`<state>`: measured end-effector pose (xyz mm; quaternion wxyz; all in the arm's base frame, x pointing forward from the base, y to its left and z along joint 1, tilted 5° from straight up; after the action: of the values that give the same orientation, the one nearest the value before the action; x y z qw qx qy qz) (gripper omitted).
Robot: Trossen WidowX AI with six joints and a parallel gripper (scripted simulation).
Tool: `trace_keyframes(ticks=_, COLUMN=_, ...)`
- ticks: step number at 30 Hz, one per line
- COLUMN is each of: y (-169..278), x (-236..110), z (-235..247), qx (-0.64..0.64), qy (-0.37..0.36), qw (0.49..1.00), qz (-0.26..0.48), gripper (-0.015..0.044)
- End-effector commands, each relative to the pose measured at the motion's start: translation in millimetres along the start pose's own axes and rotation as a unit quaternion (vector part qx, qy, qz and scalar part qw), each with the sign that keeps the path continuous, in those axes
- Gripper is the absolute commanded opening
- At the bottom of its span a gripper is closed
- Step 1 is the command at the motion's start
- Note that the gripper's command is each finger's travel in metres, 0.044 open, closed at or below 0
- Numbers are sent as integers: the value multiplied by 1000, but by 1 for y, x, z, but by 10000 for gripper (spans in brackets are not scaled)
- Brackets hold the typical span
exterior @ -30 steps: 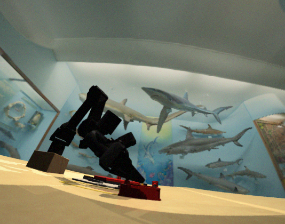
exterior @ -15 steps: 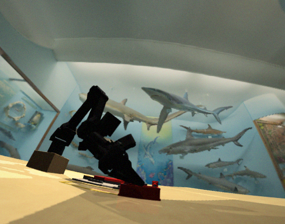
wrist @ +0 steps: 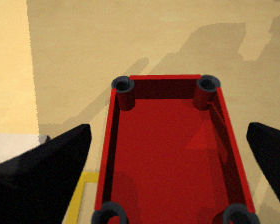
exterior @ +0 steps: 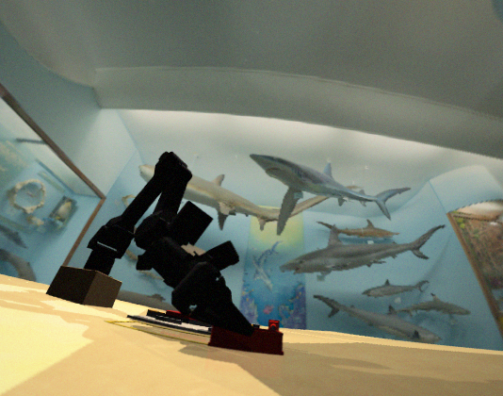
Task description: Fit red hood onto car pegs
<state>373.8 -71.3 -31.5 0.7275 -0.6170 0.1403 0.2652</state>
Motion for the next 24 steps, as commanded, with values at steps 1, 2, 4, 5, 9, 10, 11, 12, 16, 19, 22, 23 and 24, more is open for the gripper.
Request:
trace_keyframes(ticks=1, y=4, x=2, z=-1, qx=3, qy=1, qw=1000, qz=3, gripper=440)
trace_keyframes(ticks=2, y=5, x=2, z=-1, qx=3, qy=1, qw=1000, qz=3, gripper=440)
trace_keyframes(ticks=4, y=6, x=3, z=-1, qx=3, qy=1, qw=1000, qz=3, gripper=440)
trace_keyframes(ticks=5, y=6, x=3, z=-1, qx=3, qy=1, qw=1000, qz=3, gripper=440)
trace_keyframes(ticks=9, y=7, x=4, z=-1, qx=3, qy=1, qw=1000, qz=3, gripper=440)
trace_keyframes(ticks=10, y=7, x=4, z=-1, qx=3, qy=1, qw=1000, qz=3, gripper=440)
trace_keyframes(ticks=11, y=4, x=2, z=-1, qx=0, qy=0, qw=1000, qz=0, gripper=414)
trace_keyframes(ticks=12, y=4, x=2, z=-1, qx=0, qy=0, qw=1000, qz=0, gripper=387)
trace_keyframes(ticks=16, y=4, x=2, z=-1, qx=0, qy=0, qw=1000, qz=0, gripper=322)
trace_keyframes(ticks=19, y=4, x=2, z=-1, qx=0, qy=0, qw=1000, qz=0, gripper=302)
trace_keyframes(ticks=22, y=4, x=2, z=-1, qx=0, qy=0, qw=1000, qz=0, gripper=282)
trace_keyframes(ticks=23, y=4, x=2, z=-1, qx=0, qy=0, qw=1000, qz=0, gripper=275)
trace_keyframes(ticks=24, y=4, x=2, z=-1, qx=0, qy=0, qw=1000, qz=0, gripper=249)
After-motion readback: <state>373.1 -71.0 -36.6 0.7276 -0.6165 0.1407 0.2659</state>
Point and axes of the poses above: the point midway between the two fingers, 35 mm back from their tips, its own x axis out along the fingers, its own z axis across the jaws, y = z × x, the point moved 4 cm from there along -x, back along the fingers, and after that the axes turned 11 degrees about x, right-handed, at the moved point
